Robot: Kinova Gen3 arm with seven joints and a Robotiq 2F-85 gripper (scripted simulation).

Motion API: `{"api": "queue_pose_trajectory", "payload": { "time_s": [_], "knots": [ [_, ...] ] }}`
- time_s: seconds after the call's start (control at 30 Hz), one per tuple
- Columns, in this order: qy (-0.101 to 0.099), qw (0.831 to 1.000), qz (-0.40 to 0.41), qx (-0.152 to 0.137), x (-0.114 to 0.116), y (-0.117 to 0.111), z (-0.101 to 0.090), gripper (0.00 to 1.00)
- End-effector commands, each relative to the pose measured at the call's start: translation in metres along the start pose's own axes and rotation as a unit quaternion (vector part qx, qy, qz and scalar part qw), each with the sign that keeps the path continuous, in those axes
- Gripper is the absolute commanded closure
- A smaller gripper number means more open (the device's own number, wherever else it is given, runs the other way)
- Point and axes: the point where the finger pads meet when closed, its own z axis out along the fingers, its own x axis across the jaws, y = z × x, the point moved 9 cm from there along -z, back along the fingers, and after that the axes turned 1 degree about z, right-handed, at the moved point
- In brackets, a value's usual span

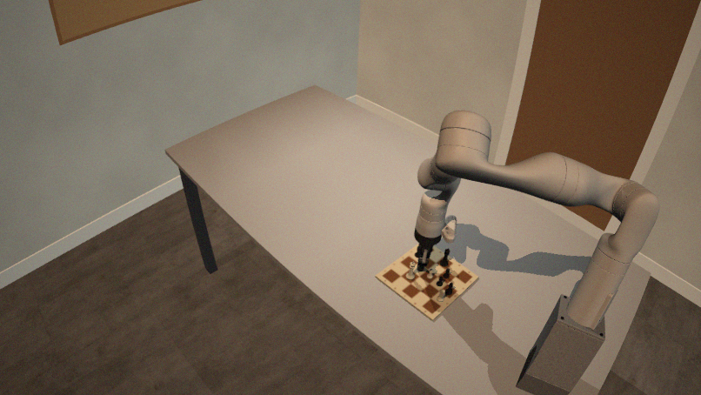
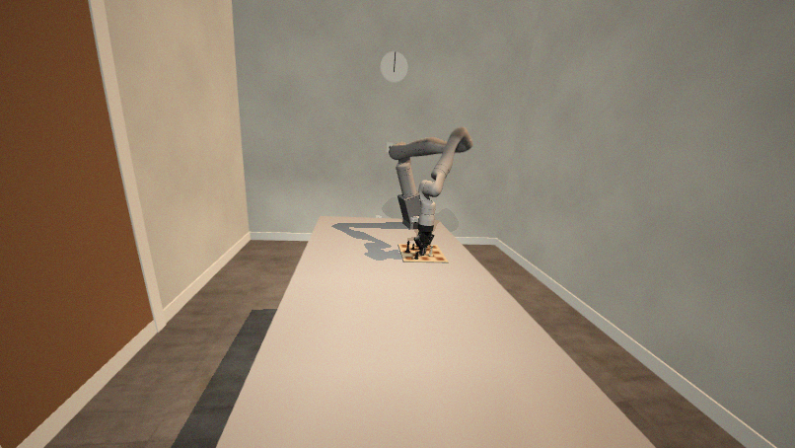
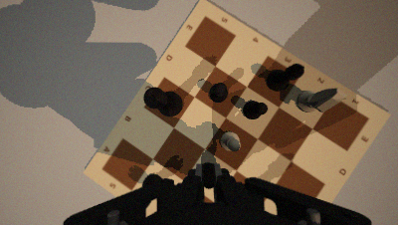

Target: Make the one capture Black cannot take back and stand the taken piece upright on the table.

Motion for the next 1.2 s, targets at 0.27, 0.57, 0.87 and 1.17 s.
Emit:
{"api": "queue_pose_trajectory", "payload": {
  "time_s": [0.27,0.57,0.87,1.17],
  "knots": [
    [0.0,1.0,0.0,0.0,0.0,0.0,0.0,1.0],
    [0.0,1.0,0.0,0.0,0.0,0.0,-0.001,1.0],
    [0.0,1.0,0.0,0.0,0.0,0.0,-0.045,1.0],
    [0.0,1.0,0.0,0.0,0.0,0.0,-0.09,1.0]
  ]
}}
